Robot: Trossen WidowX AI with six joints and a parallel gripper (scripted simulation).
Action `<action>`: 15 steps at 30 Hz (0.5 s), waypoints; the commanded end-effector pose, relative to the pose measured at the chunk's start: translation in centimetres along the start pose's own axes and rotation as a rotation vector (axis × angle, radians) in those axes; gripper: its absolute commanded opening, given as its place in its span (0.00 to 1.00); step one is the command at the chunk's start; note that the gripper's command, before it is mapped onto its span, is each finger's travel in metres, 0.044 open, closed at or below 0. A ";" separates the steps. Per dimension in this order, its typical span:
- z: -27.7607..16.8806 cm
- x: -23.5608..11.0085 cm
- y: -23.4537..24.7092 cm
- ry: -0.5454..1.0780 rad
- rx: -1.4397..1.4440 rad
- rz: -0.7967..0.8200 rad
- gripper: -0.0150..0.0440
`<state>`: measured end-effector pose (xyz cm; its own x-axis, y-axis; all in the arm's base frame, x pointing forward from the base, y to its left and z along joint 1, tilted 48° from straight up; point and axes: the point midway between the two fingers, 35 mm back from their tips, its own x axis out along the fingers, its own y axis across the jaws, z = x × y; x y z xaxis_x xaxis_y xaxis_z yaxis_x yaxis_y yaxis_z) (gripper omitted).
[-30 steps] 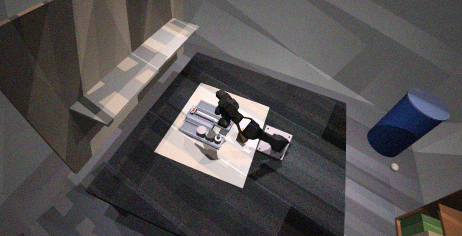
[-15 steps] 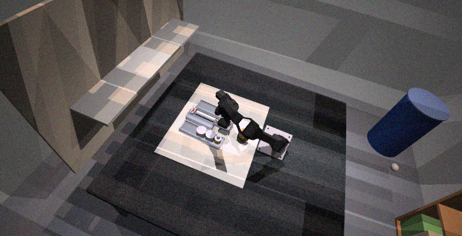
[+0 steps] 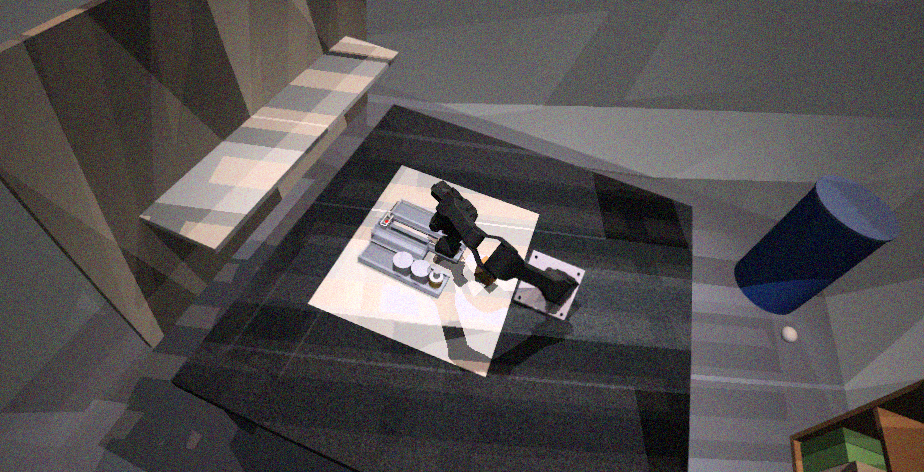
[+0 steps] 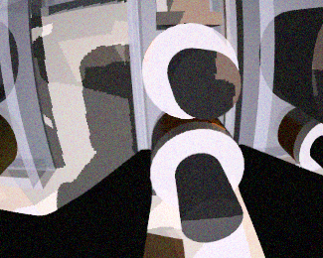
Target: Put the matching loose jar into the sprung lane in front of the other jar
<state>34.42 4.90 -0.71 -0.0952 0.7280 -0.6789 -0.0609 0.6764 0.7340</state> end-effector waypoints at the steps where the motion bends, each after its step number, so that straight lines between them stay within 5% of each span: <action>1: 0.4 0.0 0.1 -0.017 -0.009 0.006 0.25; 15: 0.3 0.4 0.1 -0.017 -0.009 0.007 0.25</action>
<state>34.31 5.21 -1.01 -0.0949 0.7285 -0.6785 -0.0610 0.6760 0.7344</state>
